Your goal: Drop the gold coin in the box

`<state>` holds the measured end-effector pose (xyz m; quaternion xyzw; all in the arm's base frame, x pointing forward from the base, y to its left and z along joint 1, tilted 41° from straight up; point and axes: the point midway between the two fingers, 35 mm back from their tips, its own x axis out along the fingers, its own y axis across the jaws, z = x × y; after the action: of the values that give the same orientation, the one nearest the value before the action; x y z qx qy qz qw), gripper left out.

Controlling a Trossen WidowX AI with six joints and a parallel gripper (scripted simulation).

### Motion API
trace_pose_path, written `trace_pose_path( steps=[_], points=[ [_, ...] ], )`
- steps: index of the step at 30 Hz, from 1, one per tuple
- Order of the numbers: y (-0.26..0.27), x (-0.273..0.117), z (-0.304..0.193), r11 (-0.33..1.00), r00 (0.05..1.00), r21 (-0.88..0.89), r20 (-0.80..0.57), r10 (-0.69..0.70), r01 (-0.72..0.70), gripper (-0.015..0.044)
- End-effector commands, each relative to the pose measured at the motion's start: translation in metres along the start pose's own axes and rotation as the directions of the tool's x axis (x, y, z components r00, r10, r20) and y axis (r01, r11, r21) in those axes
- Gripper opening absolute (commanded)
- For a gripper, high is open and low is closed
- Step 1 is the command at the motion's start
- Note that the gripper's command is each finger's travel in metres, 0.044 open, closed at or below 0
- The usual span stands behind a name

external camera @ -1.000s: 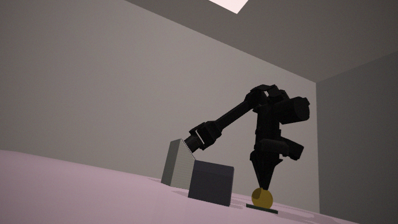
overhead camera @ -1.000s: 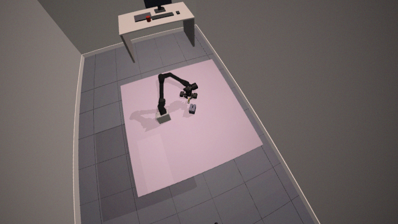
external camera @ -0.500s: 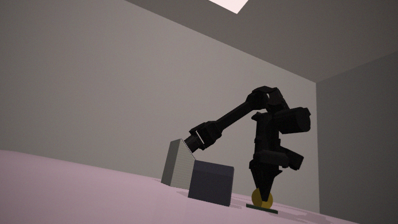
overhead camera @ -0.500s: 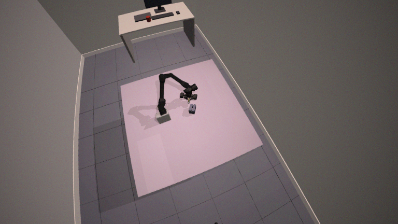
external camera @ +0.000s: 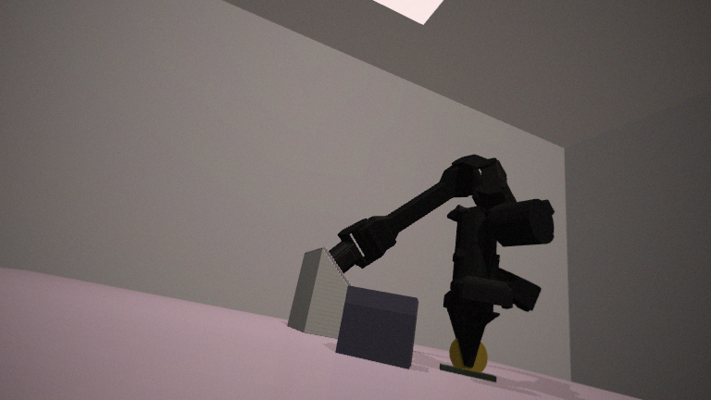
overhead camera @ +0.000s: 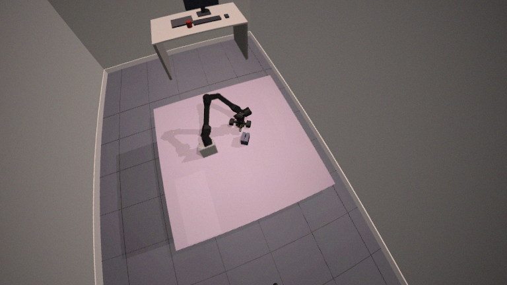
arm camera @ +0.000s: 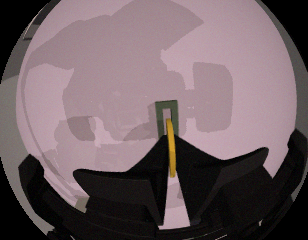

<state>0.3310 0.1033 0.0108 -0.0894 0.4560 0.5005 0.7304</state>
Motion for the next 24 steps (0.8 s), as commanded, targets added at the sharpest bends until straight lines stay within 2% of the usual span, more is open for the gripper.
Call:
trace_pose_path(
  steps=[1,8,24],
  points=[
    [0.0,0.001,-0.001,1.0,1.0,0.004,-0.002,0.0,0.0,0.0],
    [-0.002,-0.001,0.0,0.999,1.0,0.031,0.012,-0.01,0.01,0.0],
    [-0.006,-0.04,0.001,1.0,1.0,0.028,0.005,-0.014,0.014,0.0]
  ],
)
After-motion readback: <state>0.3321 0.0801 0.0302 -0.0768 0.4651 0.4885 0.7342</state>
